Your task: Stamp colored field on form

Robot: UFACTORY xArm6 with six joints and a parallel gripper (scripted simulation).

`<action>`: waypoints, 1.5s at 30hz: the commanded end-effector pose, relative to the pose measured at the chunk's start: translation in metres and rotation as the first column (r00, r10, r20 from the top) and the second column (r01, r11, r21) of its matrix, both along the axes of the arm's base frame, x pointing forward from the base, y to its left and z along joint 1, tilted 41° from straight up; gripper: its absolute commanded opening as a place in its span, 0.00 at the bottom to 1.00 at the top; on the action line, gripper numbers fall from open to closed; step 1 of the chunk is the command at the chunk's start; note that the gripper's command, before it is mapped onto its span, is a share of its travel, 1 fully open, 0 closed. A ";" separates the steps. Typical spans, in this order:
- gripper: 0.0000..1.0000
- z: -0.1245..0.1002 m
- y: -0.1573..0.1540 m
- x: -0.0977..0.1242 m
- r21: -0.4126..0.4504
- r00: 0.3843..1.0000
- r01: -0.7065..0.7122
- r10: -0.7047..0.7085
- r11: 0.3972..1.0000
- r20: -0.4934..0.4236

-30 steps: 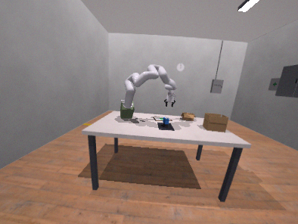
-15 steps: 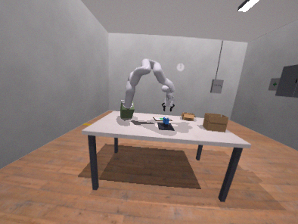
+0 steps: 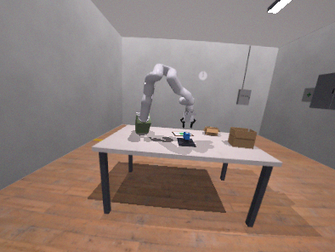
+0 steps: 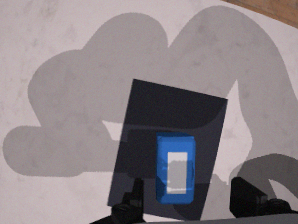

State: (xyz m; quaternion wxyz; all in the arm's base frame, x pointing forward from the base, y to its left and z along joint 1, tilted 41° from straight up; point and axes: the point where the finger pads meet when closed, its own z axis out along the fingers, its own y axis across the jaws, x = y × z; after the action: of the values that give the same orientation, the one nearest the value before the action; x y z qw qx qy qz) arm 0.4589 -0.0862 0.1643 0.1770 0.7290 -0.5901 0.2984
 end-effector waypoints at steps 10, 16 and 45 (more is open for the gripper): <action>0.87 0.000 -0.001 0.001 0.001 1.000 -0.001 0.001 1.000 0.004; 0.87 -0.008 -0.008 0.004 0.001 1.000 -0.001 0.001 1.000 0.004; 0.87 -0.074 -0.061 0.024 0.001 1.000 -0.001 0.001 1.000 0.004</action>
State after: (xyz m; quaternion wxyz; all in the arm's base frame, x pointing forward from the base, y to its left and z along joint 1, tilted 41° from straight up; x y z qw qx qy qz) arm 0.4808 -0.1467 0.0902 0.1768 0.7289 -0.5904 0.2981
